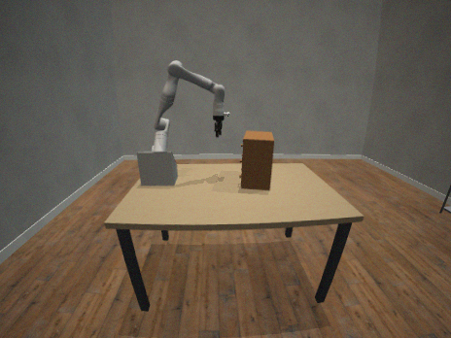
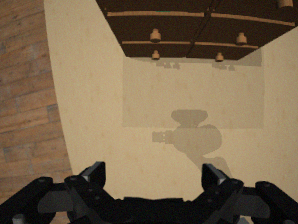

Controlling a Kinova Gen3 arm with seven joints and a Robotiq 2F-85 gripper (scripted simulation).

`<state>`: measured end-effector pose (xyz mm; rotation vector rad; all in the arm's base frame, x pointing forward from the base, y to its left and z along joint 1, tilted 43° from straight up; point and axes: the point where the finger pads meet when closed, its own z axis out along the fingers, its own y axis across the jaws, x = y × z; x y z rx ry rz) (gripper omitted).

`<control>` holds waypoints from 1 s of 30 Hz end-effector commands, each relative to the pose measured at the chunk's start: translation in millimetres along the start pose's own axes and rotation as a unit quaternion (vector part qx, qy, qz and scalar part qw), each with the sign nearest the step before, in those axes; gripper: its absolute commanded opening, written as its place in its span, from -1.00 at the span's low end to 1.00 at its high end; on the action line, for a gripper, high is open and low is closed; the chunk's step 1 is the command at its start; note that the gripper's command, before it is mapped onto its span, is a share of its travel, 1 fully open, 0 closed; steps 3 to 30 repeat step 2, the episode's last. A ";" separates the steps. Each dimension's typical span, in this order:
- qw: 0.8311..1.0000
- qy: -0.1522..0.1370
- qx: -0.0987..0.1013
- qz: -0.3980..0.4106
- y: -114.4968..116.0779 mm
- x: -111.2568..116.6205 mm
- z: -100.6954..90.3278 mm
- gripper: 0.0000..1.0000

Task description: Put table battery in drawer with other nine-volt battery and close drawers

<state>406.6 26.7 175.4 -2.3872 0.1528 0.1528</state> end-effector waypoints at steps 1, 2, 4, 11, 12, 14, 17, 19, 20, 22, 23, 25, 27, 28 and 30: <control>1.000 0.001 0.000 0.000 0.1 0.3 -0.6 1.00; 1.000 0.001 0.000 0.000 0.1 0.3 -0.6 1.00; 1.000 0.001 0.000 0.000 0.1 0.3 -0.6 1.00; 1.000 0.001 0.000 0.000 0.1 0.3 -0.6 1.00; 1.000 0.001 0.000 0.000 0.1 0.3 -0.6 1.00; 1.000 0.001 0.000 0.000 0.1 0.3 -0.6 1.00; 1.000 0.001 0.000 0.000 0.1 0.3 -0.6 1.00; 1.000 0.001 0.000 0.000 0.1 0.3 -0.6 1.00; 1.000 0.001 0.000 0.000 0.1 0.3 -0.6 1.00; 1.000 0.001 0.000 0.000 0.1 0.3 -0.6 1.00; 1.000 0.001 0.000 0.000 0.1 0.3 -0.6 1.00; 1.000 0.001 0.000 0.000 0.1 0.3 -0.6 1.00; 1.000 0.001 0.000 0.000 0.1 0.3 -0.6 1.00; 1.000 0.001 0.000 0.000 0.1 0.3 -0.6 1.00; 1.000 0.001 0.000 0.000 0.1 0.3 -0.6 1.00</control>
